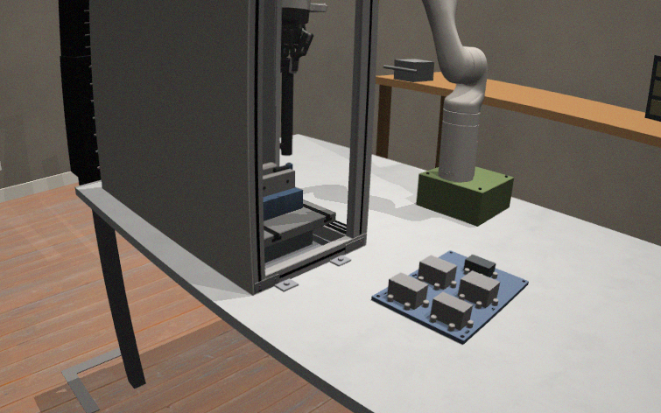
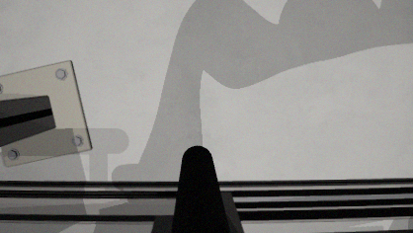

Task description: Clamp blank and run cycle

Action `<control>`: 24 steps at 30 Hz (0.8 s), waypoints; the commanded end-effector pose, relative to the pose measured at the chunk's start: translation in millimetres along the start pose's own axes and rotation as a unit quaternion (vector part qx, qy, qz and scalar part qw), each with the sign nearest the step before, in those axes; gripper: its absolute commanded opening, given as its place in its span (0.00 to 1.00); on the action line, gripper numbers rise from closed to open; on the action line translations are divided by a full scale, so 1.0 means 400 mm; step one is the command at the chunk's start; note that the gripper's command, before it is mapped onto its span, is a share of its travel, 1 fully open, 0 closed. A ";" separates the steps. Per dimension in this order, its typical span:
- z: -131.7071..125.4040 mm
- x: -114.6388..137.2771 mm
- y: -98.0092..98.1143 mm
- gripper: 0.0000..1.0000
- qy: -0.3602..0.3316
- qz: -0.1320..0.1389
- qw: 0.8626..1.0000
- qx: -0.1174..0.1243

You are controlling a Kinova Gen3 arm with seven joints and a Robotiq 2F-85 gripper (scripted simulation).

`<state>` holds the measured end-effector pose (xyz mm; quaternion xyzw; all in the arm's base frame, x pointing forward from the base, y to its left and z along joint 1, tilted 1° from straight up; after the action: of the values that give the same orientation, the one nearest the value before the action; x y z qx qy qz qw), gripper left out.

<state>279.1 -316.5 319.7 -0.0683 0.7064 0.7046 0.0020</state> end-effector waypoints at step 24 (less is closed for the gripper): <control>-0.003 0.000 0.001 0.80 0.000 0.000 1.000 0.001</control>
<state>279.1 -317.7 319.8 -0.0682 0.7065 0.7044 0.0022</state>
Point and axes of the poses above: the point where the finger pads meet when closed, its own y axis back along the fingers, its own z axis across the jaws, x = y × z, the point moved 6 cm from there along y, back along the fingers, and after that the axes turned 5 degrees about y, right-handed, at the moved point
